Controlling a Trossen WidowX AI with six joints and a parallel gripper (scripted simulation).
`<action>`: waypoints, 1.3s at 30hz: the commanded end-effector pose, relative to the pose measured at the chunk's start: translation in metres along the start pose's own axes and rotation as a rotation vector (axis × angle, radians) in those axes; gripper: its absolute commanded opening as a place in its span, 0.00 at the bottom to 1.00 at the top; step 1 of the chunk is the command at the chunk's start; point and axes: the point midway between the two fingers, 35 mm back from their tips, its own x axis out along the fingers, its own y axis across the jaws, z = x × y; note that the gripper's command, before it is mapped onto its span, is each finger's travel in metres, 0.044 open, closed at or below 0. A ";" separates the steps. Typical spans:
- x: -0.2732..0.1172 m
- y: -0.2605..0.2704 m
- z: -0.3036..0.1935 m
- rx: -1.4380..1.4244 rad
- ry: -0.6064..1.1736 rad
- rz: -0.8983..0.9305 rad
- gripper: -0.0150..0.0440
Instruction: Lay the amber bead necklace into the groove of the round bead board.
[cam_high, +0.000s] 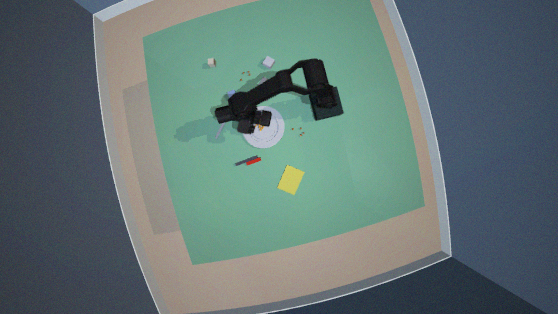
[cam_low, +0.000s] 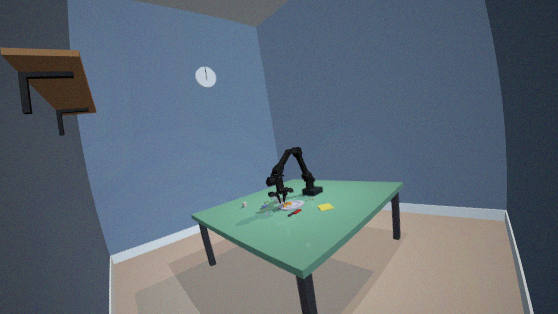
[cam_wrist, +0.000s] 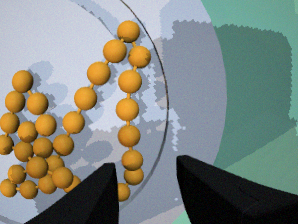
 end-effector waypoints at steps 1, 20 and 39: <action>0.009 0.004 -0.002 -0.003 0.007 0.014 0.46; 0.016 0.003 -0.002 -0.001 0.006 0.014 0.25; 0.016 0.003 -0.002 -0.001 0.006 0.014 0.25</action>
